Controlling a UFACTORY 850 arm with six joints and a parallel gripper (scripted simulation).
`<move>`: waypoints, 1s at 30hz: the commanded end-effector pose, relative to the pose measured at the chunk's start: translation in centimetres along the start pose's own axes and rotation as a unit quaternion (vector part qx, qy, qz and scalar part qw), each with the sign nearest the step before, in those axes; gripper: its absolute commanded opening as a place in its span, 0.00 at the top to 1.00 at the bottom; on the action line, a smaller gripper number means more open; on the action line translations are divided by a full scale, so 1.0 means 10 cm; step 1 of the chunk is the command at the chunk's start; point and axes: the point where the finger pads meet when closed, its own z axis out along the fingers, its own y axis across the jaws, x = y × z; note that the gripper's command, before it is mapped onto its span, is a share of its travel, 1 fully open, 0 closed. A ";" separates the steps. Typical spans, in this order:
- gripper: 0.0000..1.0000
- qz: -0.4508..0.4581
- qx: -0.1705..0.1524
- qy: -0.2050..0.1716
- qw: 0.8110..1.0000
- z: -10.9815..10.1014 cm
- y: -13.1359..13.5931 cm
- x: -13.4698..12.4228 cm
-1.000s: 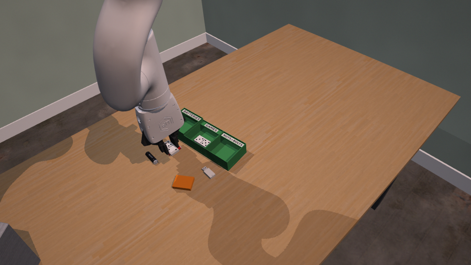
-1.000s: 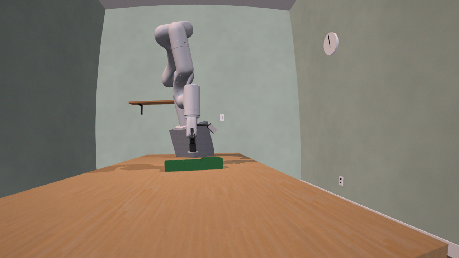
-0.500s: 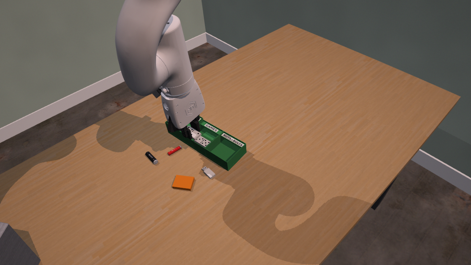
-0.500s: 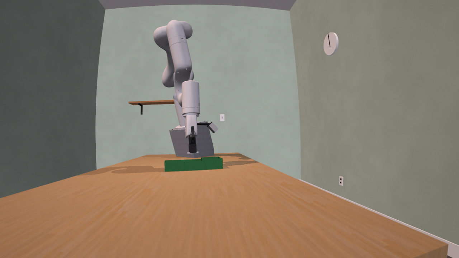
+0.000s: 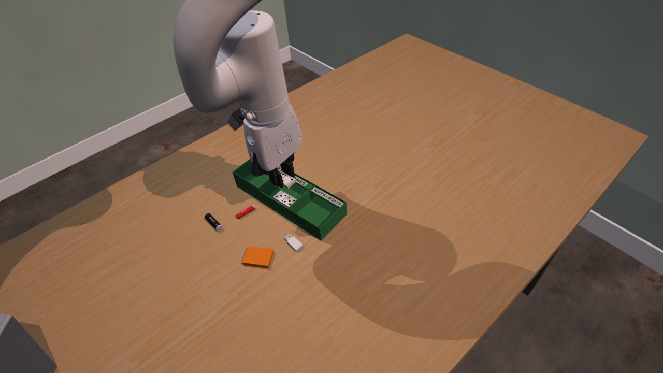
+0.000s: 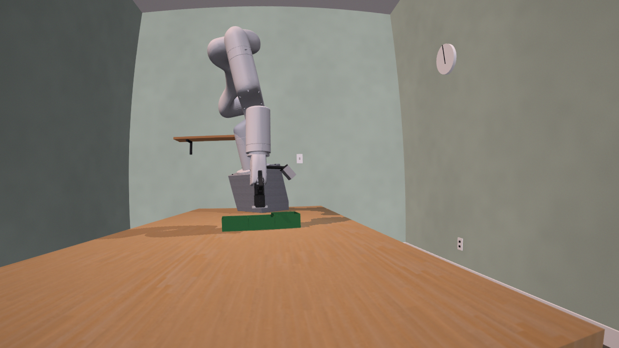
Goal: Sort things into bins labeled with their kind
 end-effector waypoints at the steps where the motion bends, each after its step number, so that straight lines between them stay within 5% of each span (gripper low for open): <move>1: 1.00 -0.001 0.018 0.000 1.000 -0.01 0.00 0.00; 14: 1.00 -0.001 0.018 0.000 1.000 -0.01 -0.01 0.00; 30: 1.00 -0.001 0.018 0.000 1.000 0.27 -0.02 0.00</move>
